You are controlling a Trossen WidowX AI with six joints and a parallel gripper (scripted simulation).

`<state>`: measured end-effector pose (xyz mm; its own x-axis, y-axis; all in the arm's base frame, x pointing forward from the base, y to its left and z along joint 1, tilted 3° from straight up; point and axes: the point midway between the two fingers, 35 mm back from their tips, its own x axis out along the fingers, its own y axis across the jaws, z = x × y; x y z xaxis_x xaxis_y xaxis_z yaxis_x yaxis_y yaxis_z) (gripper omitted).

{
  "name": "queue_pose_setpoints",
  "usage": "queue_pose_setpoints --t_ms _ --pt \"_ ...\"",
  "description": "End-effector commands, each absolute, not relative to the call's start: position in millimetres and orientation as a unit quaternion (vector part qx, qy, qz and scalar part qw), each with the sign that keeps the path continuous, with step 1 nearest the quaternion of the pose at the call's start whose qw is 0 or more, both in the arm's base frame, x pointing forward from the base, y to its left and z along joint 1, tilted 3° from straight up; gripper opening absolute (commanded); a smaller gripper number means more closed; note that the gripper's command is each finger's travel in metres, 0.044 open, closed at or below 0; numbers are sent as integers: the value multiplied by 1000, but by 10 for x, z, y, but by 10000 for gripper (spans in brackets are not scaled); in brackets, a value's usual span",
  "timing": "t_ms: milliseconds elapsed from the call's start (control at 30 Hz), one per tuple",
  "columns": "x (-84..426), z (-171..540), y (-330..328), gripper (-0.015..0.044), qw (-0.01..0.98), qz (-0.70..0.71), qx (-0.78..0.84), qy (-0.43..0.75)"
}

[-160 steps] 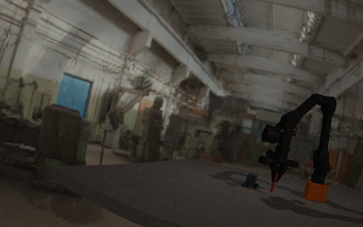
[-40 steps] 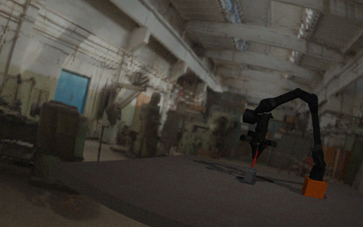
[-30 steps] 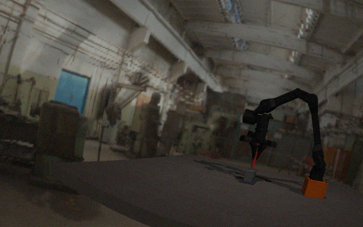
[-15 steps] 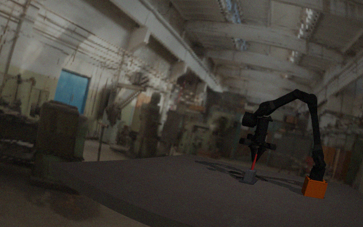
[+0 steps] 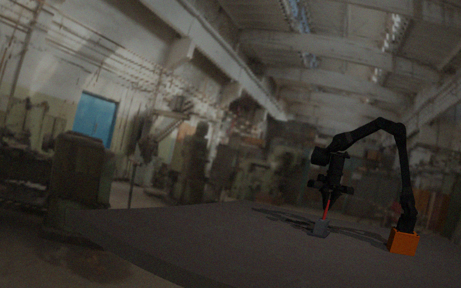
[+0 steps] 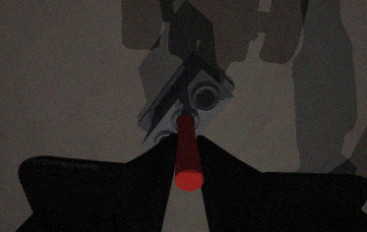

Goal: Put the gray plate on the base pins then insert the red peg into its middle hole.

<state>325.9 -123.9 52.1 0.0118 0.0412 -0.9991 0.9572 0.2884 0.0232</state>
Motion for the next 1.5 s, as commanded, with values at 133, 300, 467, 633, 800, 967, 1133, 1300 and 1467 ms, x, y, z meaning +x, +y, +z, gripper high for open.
queue_pose_setpoints --t_ms 133,300,467,633,800,967,1133,1300,1467 --pt "3257 515 -1238 0 562 -407 436 573" --pt "3257 515 -1238 0 562 -407 436 573" --pt "3257 515 -1238 79 562 -407 436 573" --pt "3257 515 -1238 150 562 -407 436 573" --pt "3257 515 -1238 150 562 -407 436 573" --pt "3257 533 -1238 150 563 -407 435 573" --pt "3254 570 -1230 150 564 -408 434 572" --pt "3251 599 -1221 150 564 -408 434 572" --pt "3247 628 -1211 150 564 -408 434 572"
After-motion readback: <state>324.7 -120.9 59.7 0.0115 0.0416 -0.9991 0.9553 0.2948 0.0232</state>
